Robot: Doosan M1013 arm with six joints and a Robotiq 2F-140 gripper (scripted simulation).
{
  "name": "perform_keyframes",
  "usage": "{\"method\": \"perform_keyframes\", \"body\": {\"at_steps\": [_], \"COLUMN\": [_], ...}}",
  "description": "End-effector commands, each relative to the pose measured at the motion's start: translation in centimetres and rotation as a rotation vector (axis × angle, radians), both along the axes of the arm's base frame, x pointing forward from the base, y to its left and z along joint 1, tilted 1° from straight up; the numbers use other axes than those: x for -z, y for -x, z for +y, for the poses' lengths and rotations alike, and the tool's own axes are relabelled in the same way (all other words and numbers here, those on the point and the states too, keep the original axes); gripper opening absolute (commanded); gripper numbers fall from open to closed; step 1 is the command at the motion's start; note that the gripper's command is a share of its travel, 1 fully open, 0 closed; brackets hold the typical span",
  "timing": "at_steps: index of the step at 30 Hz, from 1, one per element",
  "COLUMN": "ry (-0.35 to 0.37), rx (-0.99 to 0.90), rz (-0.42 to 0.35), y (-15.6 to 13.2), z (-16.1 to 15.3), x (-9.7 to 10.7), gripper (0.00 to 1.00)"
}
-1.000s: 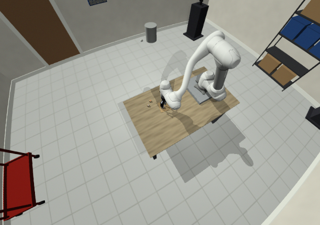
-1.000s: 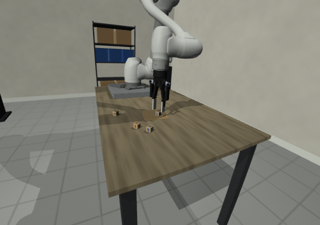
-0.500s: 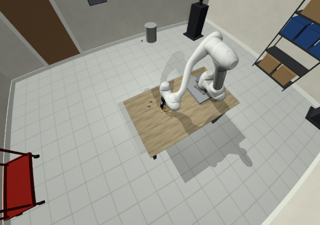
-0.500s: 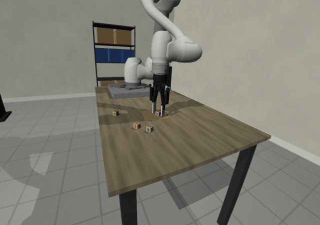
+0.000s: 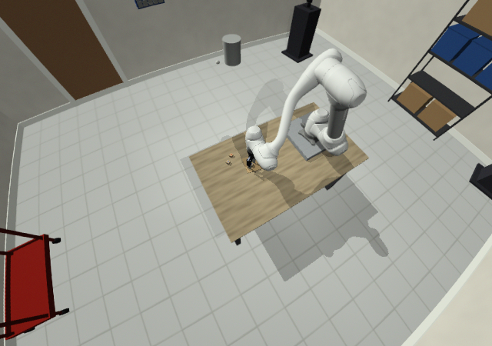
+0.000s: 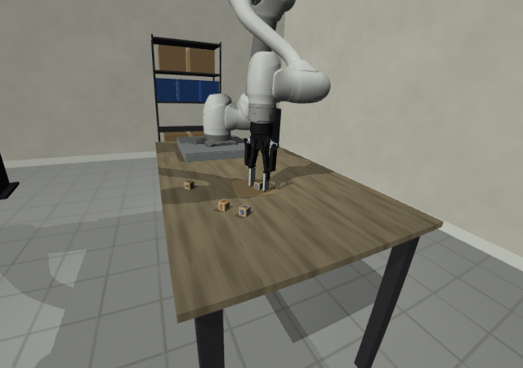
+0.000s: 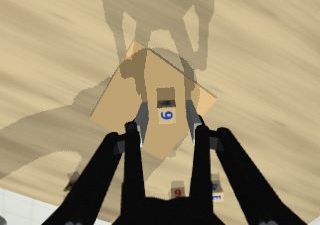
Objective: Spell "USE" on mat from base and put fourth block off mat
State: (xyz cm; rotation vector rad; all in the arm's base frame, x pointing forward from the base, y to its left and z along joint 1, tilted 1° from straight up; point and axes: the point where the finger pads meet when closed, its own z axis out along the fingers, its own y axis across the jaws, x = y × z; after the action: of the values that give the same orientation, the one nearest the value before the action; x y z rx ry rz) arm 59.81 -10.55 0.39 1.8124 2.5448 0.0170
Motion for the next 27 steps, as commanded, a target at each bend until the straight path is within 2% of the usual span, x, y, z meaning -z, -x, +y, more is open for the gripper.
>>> {"method": "perform_keyframes", "body": {"at_steps": [1, 23, 24, 27], "ry": [0.001, 0.001, 0.001, 0.001], "rx": [-0.001, -0.001, -0.001, -0.001], "rz": [0.001, 0.001, 0.001, 0.001], "y": [0.23, 0.23, 0.23, 0.23], "z": [0.27, 0.27, 0.27, 0.27], "x": [0.31, 0.31, 0.31, 0.31], "gripper": [0.37, 0.37, 0.25, 0.25]}}
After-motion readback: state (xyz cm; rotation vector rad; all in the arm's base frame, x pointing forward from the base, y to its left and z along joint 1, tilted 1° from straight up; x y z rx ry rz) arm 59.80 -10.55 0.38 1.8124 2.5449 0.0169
